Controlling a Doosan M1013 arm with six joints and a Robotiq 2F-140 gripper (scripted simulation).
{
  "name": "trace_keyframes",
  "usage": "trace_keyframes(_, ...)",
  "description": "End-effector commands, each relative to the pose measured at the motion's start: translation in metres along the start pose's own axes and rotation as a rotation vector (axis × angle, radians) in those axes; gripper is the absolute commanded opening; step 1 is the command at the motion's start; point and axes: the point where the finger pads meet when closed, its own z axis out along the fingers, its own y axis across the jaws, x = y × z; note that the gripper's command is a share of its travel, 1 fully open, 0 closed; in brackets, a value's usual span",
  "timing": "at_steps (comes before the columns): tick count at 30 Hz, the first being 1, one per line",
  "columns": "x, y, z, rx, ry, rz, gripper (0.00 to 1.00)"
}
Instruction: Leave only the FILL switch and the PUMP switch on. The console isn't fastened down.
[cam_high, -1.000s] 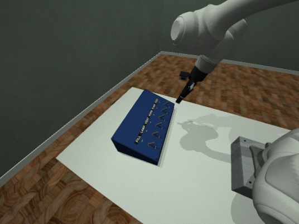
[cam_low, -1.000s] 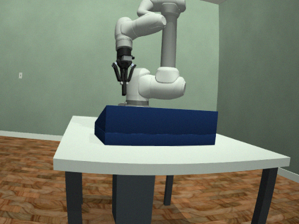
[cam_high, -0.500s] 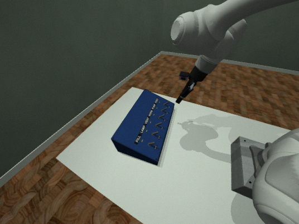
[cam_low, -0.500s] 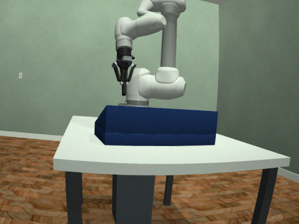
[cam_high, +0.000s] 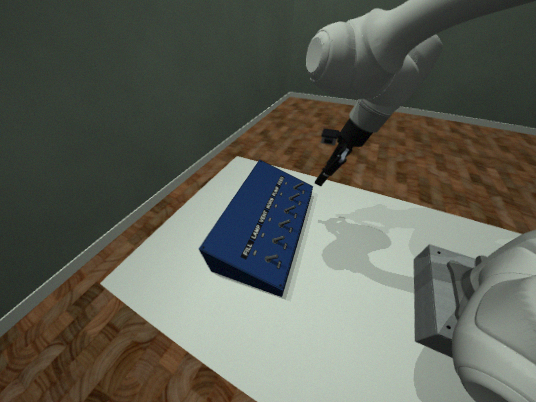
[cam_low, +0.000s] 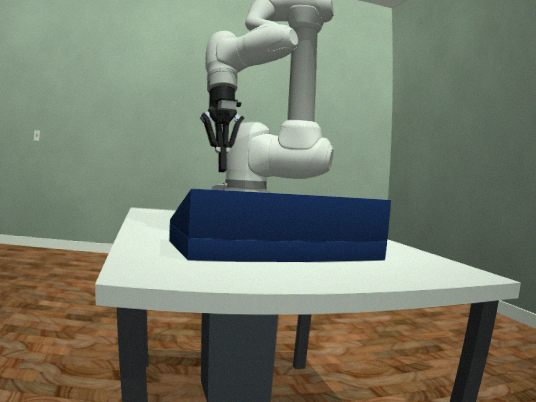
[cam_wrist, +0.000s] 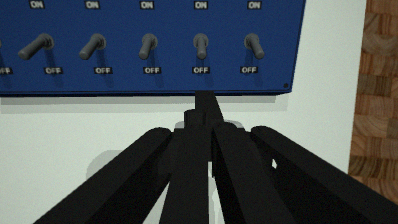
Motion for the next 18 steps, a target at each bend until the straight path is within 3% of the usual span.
trace_keyframes(1,0.001,0.000,0.001,0.000,0.001,0.000,0.10)
trace_keyframes(18,0.001,0.000,0.029,0.001,0.002,-0.001,0.10)
